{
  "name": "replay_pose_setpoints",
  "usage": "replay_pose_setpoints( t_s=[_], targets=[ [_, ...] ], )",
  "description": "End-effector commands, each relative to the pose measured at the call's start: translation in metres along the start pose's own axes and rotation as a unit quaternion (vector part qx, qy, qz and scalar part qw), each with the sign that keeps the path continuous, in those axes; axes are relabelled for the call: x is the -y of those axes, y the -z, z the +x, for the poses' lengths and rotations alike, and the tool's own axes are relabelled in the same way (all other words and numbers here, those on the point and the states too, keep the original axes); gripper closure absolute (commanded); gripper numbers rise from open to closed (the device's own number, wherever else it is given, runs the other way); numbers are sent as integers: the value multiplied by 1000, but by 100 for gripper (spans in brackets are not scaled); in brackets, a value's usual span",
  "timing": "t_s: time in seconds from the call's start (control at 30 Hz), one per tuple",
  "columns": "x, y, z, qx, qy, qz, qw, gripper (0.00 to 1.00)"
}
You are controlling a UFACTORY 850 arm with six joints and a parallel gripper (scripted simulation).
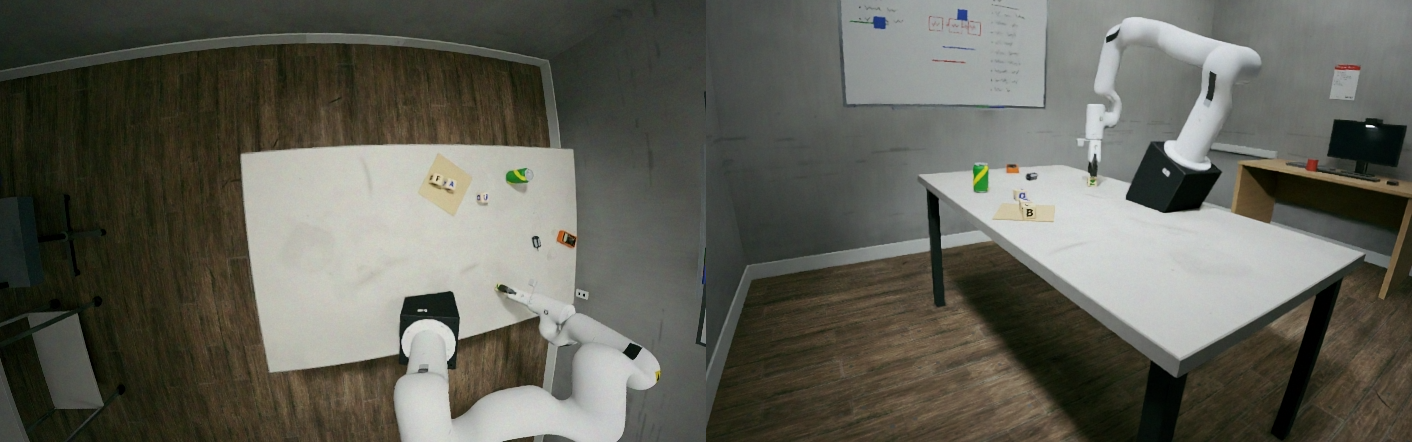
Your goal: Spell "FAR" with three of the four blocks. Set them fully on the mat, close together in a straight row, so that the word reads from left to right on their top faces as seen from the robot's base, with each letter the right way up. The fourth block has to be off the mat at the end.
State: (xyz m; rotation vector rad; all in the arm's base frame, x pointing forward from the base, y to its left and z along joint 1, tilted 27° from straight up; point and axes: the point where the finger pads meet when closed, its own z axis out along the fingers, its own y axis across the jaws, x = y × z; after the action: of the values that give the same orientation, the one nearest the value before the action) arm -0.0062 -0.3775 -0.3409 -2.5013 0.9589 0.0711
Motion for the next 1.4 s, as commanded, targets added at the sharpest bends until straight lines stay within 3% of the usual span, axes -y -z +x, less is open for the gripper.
replay_pose_setpoints(
  t_s=[0.0, 0.4, 1.03, 1.37],
  targets=[
    [-1, 1, 1, -1, 0, -1, 1000, 16],
    [-1, -2, 1, -1, 0, -1, 1000, 16],
    [-1, -43, 1, -1, 0, -1, 1000, 16],
    [-1, -47, 1, -1, 0, -1, 1000, 16]
  ],
)
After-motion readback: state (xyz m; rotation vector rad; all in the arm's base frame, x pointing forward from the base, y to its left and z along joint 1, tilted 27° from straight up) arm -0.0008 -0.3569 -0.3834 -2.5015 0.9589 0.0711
